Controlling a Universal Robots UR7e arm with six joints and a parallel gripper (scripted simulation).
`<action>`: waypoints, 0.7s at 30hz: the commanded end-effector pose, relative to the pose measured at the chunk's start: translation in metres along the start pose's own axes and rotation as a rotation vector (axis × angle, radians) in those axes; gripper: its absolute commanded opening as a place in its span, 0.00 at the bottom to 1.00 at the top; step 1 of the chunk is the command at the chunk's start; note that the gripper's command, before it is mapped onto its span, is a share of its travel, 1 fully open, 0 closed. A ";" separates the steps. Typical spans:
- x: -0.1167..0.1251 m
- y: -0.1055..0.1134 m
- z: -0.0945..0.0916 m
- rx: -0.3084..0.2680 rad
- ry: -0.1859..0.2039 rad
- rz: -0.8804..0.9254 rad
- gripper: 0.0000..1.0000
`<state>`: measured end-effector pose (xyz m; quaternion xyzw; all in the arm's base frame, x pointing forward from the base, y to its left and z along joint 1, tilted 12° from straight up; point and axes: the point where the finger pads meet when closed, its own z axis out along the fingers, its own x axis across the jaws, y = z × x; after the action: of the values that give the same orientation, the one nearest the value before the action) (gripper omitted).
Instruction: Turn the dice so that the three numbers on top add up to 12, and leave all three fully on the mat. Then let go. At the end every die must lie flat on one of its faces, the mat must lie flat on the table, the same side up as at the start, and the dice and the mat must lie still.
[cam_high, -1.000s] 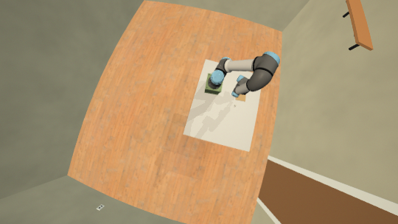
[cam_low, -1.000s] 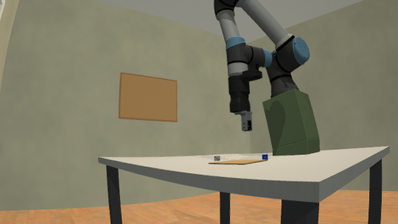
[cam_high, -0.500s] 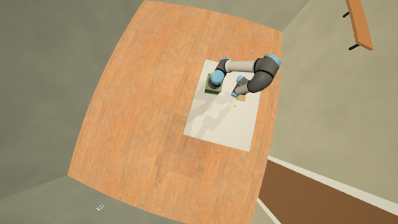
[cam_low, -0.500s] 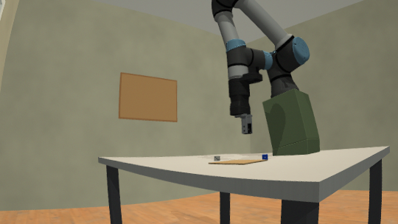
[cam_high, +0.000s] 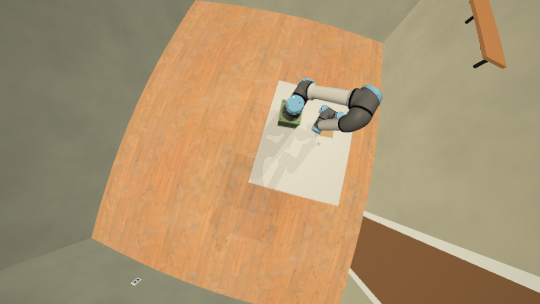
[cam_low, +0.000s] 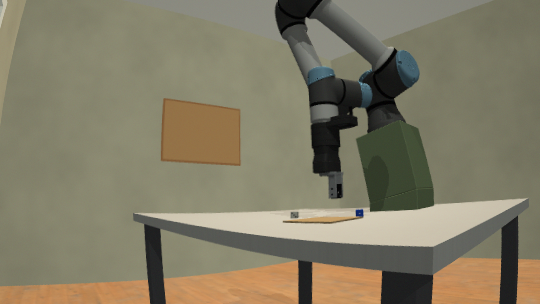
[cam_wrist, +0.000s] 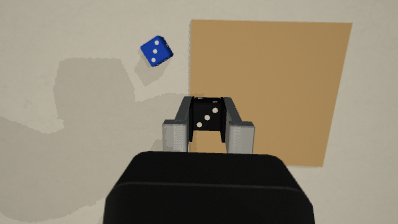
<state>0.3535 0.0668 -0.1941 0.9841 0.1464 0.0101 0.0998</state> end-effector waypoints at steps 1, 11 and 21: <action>0.001 0.000 0.015 -0.001 0.005 0.000 0.40; 0.002 0.000 0.039 -0.001 0.005 0.000 0.40; 0.002 0.000 0.043 -0.001 0.005 0.000 0.40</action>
<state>0.3565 0.0586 -0.2355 0.9841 0.1465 0.0116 0.0999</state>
